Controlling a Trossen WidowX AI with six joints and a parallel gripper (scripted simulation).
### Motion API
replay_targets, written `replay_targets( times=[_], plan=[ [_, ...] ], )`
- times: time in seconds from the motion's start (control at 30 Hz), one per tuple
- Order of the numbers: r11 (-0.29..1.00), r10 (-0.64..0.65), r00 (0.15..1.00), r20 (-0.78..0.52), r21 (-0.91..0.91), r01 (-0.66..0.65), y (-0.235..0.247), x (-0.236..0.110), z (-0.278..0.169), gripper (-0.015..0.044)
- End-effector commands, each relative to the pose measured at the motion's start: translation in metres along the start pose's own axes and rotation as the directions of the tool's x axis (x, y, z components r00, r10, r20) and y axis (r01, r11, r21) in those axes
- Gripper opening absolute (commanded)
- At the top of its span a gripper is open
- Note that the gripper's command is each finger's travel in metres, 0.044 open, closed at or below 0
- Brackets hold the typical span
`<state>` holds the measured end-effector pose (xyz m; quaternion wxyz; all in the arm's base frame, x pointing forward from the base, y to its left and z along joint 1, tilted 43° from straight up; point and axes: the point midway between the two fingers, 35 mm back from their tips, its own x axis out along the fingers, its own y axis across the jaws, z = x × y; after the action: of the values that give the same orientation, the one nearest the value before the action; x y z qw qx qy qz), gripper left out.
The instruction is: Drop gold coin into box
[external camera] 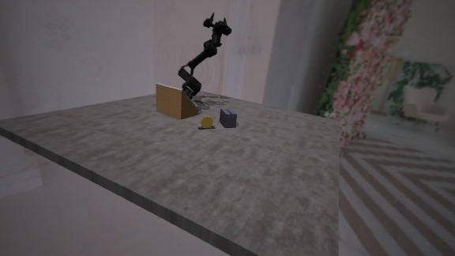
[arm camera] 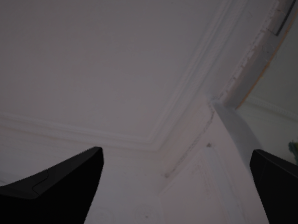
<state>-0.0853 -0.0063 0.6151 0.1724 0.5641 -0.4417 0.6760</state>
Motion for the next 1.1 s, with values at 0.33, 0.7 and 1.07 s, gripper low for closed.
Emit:
replay_targets(
  times=[0.33,0.7,1.07],
  plan=[
    [0.919,-0.162,0.934,0.319,-0.295,0.260,-0.040,-0.012,0.132,0.0161],
    [0.630,-0.200,0.604,0.772,-0.370,0.682,-0.047,-0.086,0.311,0.0161],
    [0.273,-0.099,0.051,0.994,-0.022,0.962,-0.009,-0.218,0.440,0.0161]
  ],
)
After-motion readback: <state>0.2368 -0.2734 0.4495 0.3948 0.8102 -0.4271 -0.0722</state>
